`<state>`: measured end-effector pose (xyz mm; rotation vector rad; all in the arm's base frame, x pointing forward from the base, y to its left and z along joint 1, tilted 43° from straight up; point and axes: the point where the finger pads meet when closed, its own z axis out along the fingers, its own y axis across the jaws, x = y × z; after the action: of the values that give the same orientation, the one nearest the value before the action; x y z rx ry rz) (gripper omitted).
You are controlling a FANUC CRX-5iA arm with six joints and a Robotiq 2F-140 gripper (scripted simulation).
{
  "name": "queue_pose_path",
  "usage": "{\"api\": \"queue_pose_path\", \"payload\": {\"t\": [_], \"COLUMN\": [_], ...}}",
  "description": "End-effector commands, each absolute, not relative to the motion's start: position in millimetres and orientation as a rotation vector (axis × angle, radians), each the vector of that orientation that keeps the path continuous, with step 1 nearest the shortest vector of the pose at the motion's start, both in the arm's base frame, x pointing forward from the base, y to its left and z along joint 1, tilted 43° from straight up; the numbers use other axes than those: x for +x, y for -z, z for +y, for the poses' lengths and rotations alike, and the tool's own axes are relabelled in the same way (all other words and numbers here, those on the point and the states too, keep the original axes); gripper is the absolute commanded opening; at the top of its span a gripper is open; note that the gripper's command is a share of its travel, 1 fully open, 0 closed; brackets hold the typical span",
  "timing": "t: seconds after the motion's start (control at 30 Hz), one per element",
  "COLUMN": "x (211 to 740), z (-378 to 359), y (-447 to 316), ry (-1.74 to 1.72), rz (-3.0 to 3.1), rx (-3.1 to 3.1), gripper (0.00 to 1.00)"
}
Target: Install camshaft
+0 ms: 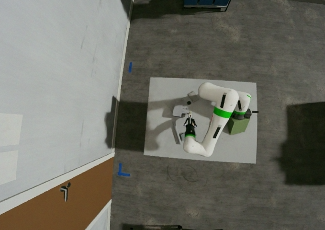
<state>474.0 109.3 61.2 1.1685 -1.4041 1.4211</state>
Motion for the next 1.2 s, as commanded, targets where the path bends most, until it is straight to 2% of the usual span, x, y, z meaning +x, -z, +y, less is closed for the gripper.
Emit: {"api": "queue_pose_path", "payload": {"t": [0.0,1.17], "x": [474.2,478.8], "z": [110.1,110.4], "y": [-61.7,-62.9], "ry": [-1.422,-1.422], "rz": [-1.405,-1.405], "rx": [1.170,1.170], "gripper": [0.14,0.14]}}
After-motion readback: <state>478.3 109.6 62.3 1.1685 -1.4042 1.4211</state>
